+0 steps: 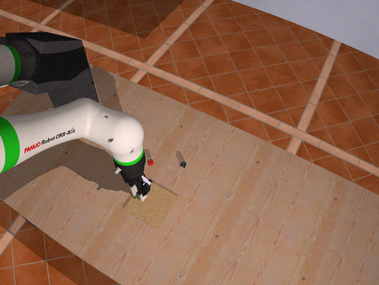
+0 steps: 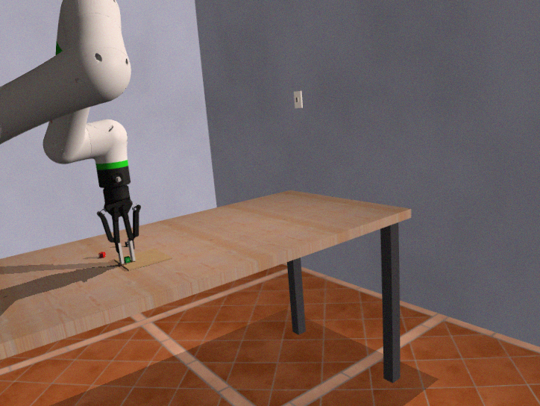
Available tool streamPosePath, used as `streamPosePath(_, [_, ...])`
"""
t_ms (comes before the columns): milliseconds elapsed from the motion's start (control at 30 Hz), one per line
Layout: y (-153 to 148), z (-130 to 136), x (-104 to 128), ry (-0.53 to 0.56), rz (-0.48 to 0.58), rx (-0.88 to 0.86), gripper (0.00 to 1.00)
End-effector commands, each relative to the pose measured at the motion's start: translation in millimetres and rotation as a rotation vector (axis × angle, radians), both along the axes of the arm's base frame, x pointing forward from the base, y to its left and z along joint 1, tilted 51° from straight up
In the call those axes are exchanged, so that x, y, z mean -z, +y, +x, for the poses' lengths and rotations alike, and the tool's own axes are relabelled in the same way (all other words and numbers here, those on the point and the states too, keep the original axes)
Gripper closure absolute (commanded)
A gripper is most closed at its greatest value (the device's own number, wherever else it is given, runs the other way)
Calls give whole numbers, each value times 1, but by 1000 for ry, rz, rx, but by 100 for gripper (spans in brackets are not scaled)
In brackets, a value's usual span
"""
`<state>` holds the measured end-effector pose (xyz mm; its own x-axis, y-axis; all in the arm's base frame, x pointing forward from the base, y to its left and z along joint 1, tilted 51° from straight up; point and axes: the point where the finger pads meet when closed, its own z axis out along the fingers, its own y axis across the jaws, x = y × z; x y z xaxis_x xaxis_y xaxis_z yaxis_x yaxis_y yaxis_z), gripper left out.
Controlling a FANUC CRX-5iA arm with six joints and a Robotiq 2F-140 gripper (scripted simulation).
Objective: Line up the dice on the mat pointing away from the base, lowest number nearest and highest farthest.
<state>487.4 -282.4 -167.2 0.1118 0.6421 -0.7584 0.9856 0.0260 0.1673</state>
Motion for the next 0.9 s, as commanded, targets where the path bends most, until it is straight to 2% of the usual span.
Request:
streamPosePath(0, [0, 0, 0, 0, 0, 0, 81])
streamPosePath(433, [19, -3, -16, 0, 0, 0, 81])
streamPosePath(867, [65, -11, -54, 0, 0, 0, 81])
